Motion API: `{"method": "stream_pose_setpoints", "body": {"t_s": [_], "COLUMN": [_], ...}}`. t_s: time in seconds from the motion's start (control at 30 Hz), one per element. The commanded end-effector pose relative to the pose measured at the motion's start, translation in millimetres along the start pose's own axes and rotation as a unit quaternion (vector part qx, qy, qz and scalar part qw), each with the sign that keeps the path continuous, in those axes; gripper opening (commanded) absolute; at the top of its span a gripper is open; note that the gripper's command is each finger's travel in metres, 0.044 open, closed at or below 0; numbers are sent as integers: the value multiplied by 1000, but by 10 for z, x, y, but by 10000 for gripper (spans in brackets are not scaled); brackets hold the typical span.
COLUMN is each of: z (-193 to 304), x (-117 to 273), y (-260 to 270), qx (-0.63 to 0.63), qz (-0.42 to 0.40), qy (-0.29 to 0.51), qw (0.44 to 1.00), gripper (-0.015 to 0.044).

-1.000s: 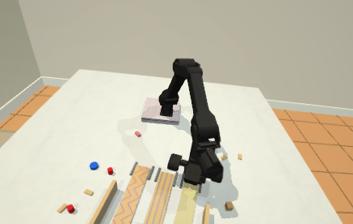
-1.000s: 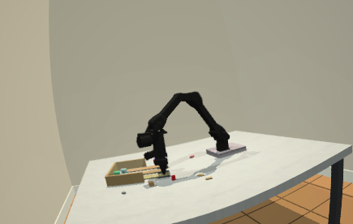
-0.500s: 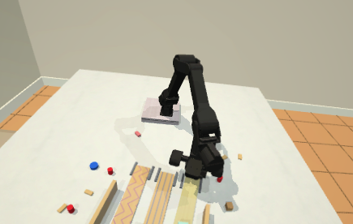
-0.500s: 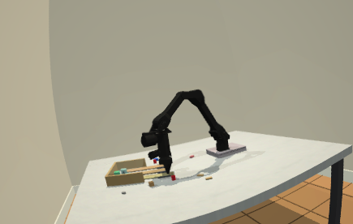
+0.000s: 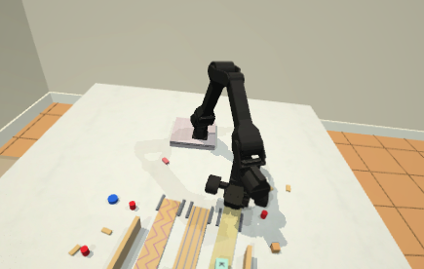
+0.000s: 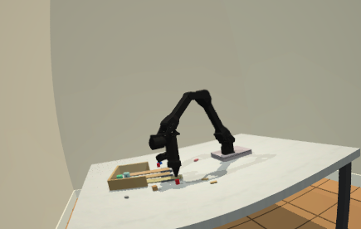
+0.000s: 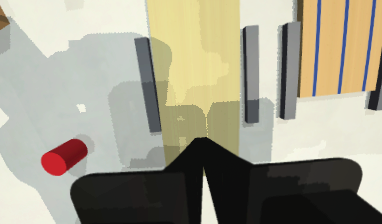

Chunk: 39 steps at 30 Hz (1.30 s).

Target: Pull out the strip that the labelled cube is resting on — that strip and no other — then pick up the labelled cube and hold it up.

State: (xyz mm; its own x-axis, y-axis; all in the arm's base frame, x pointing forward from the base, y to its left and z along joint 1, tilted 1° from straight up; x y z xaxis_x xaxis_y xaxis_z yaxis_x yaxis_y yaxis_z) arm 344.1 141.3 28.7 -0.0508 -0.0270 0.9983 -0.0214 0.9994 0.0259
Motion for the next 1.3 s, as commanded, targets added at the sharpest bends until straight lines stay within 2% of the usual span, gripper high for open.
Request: {"method": "stream_pose_setpoints", "body": {"t_s": [0.0, 1.27], "z": [158, 672], "x": [-58, -49], "y": [11, 103], "qx": [1, 1], "qz": [3, 3], "qy": [16, 18], "qw": [1000, 1000], "gripper": [0, 0]}}
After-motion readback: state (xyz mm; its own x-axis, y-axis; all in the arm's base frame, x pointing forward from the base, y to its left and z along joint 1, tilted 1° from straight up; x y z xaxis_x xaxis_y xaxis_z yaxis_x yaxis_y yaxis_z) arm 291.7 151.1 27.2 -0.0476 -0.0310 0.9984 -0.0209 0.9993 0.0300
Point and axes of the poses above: the point midway between the two fingers, 35 mm back from their tips, its own x axis back along the fingers, its own y axis across the jaws, z = x × y, the point moved 1 cm from there along x, back along the fingers, and after that the axes turned 12 degrees about x, right-handed, at the moved point
